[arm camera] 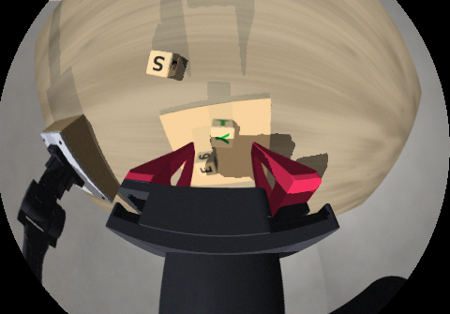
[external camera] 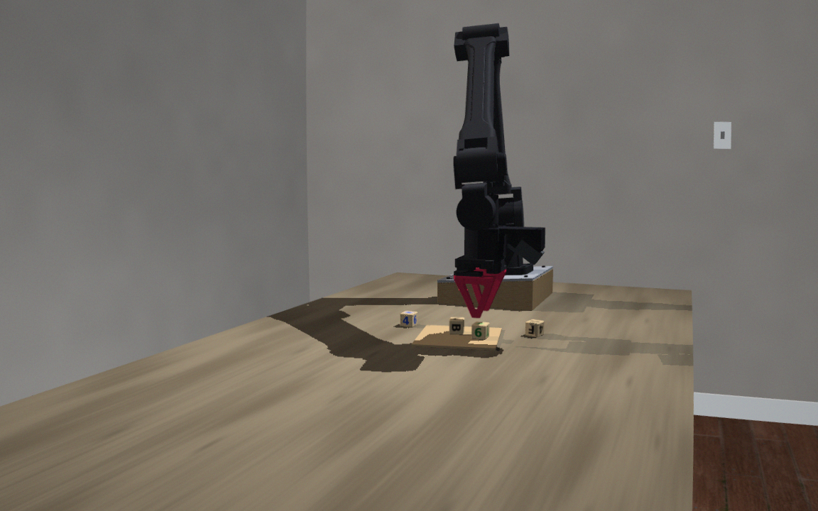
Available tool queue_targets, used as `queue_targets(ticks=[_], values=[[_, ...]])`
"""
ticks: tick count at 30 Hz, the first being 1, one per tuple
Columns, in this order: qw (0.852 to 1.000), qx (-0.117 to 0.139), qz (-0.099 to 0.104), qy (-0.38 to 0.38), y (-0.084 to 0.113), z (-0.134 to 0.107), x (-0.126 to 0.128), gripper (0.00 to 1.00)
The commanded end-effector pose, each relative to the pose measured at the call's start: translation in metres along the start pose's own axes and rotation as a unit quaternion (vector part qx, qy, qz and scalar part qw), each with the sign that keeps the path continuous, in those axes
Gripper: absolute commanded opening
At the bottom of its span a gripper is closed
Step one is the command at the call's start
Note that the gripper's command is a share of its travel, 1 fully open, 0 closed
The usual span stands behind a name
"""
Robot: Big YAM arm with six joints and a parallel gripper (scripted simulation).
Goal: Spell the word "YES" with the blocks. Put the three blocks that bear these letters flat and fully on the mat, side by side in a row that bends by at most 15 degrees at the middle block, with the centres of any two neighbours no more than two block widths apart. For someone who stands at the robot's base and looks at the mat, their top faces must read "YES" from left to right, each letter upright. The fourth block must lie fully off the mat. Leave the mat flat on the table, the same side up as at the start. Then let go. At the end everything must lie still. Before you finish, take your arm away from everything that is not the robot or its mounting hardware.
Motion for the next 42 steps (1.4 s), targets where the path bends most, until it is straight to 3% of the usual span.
queue_targets(ticks=[1,5,6,22,23,26,37,39,40,42], values=[[0.999,-0.013,-0.029,-0.004,0.027,0.011,-0.019,0.61],[1.000,-0.010,-0.023,-0.004,0.024,0.010,-0.019,0.61],[1.000,-0.006,-0.013,-0.003,0.016,0.010,-0.018,0.61],[0.999,-0.013,-0.029,-0.004,0.032,0.010,-0.019,0.61],[1.000,-0.007,-0.015,-0.003,0.022,0.010,-0.018,0.61],[0.999,-0.014,-0.030,-0.004,0.039,0.011,-0.019,0.61],[1.000,-0.012,-0.027,-0.004,0.065,0.010,-0.018,0.61],[1.000,-0.012,-0.027,-0.004,0.065,0.010,-0.018,0.61],[1.000,-0.008,-0.017,-0.006,0.060,0.009,-0.019,0.61],[0.999,-0.015,-0.031,-0.006,0.075,0.009,-0.019,0.61]])
Point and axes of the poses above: the point where the finger pads meet when closed, its own y axis back along the fingers, its own x axis across the jaws, z = x × y, the point moved 6 cm from there along y, back along the fingers, and after that the axes turned 15 degrees about -y, right-handed, at the moved point
